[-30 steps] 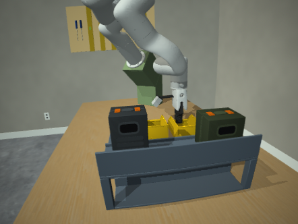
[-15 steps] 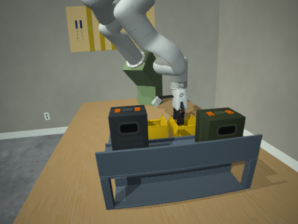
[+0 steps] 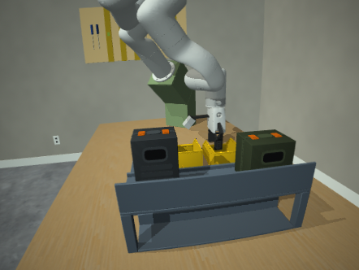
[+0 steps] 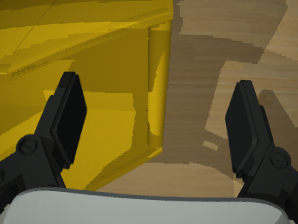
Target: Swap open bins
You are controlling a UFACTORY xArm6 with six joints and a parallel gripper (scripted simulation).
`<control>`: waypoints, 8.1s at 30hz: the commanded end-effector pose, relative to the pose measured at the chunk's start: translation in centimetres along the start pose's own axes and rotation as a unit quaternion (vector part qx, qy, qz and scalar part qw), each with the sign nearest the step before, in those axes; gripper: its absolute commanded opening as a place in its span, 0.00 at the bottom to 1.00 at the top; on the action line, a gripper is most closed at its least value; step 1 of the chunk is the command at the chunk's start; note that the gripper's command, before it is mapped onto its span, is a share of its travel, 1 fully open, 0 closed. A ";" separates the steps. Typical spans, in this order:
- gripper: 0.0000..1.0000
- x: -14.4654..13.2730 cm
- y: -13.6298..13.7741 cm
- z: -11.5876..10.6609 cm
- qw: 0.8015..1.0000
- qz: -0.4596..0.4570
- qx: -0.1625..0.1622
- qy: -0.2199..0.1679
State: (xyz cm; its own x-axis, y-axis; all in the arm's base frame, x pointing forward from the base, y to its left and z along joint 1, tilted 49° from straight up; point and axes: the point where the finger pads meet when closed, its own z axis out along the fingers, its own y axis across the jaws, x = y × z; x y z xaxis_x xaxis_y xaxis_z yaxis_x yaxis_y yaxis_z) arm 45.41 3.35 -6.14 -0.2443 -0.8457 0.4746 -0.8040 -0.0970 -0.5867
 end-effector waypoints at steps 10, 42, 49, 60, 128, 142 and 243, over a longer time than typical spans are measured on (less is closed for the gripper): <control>0.95 -0.1 -0.1 -0.1 1.000 0.000 0.001 -0.001; 0.95 -0.1 -0.1 -1.2 1.000 0.000 0.001 -0.001; 0.95 -0.1 -0.1 -2.7 1.000 0.000 0.001 -0.001; 0.95 -0.1 0.0 -5.0 1.000 0.000 0.001 -0.001; 0.00 0.0 -0.1 -8.1 1.000 -0.002 0.001 -0.001; 0.00 0.9 -2.1 -9.1 0.985 -0.173 0.001 0.001; 0.26 4.8 -8.4 -9.7 0.707 -0.707 0.001 0.000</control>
State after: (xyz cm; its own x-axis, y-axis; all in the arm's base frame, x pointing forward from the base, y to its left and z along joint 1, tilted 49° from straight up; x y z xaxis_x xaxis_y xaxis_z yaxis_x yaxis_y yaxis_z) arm 45.33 5.40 7.78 0.8046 0.0970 0.5859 -0.2439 -0.8456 0.4748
